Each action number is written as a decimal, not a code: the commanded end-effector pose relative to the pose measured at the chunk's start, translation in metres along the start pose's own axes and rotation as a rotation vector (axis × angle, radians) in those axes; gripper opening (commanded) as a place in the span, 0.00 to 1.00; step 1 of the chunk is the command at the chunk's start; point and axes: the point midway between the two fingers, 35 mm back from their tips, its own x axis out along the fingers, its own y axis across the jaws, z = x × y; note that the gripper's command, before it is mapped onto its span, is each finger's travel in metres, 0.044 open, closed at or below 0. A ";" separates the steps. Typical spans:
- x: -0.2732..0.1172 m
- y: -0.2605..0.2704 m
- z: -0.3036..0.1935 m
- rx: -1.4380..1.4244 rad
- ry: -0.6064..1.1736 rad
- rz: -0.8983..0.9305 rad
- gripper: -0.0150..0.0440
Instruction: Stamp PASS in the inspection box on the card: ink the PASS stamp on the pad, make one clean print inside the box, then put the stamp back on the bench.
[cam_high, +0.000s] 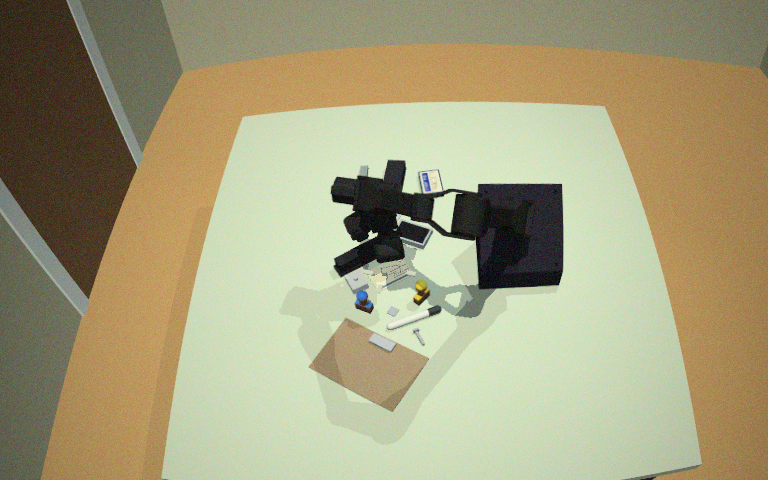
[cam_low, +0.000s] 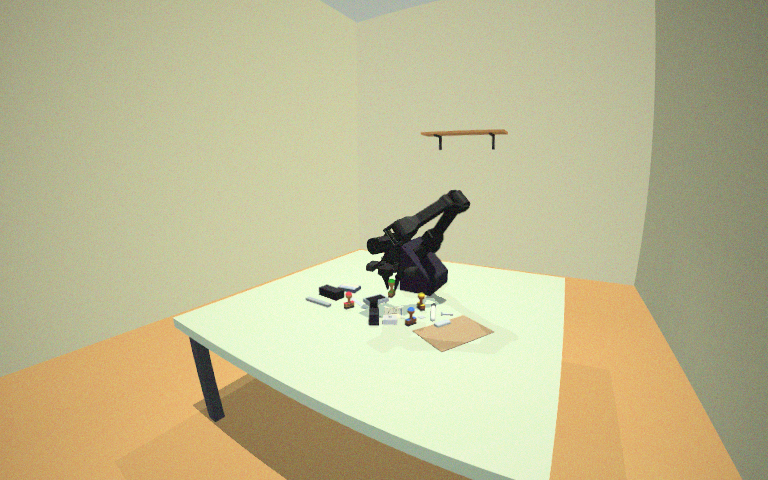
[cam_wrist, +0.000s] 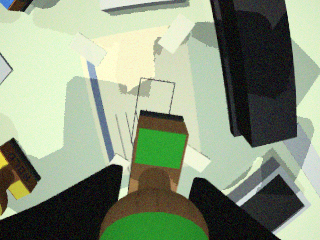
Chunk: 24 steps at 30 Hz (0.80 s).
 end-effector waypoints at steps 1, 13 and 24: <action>0.004 0.001 -0.001 0.004 0.002 0.004 0.25; 0.012 0.001 0.000 0.005 0.000 0.003 0.25; 0.019 0.001 0.000 0.005 -0.001 0.002 0.25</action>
